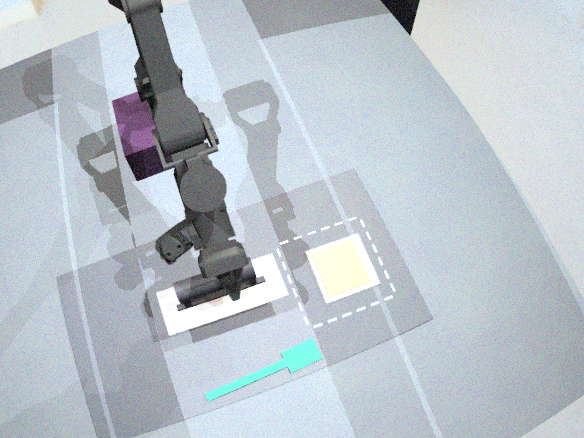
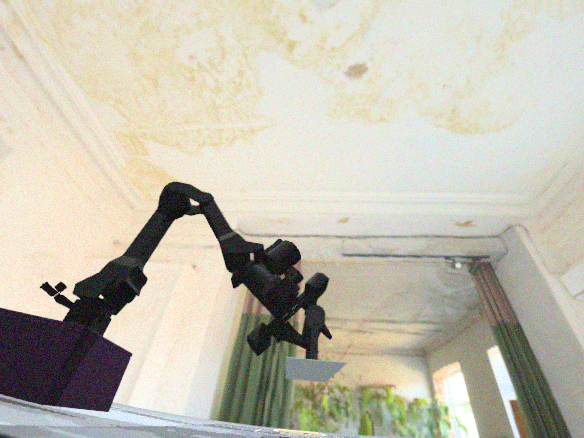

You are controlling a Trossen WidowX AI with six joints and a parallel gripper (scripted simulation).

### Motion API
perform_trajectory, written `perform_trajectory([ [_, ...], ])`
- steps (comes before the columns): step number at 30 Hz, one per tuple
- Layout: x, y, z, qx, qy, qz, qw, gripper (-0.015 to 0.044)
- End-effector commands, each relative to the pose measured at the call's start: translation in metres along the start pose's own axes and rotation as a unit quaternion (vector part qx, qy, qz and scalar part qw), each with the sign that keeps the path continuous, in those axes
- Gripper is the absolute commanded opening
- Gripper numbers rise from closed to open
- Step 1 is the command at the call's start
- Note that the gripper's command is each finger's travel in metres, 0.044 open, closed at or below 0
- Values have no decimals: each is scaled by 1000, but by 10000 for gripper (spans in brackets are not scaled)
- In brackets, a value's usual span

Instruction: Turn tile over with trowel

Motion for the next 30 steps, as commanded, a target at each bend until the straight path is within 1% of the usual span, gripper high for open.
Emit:
perform_trajectory([
  [1, -1, 3, -1, -3, 3, 4, 1000, 0],
  [30, 0, 0, 0, 0, 0, 0, 1000, 0],
])
Point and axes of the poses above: the point midway between the two fingers, 35 mm back from their tips, its own x axis out along the fingers, its own y axis across the jaws, z = x × y, the point moved 6 cm from there along -x, back along the fingers, and after that the axes turned 13 degrees about x, right-handed, at the moved point
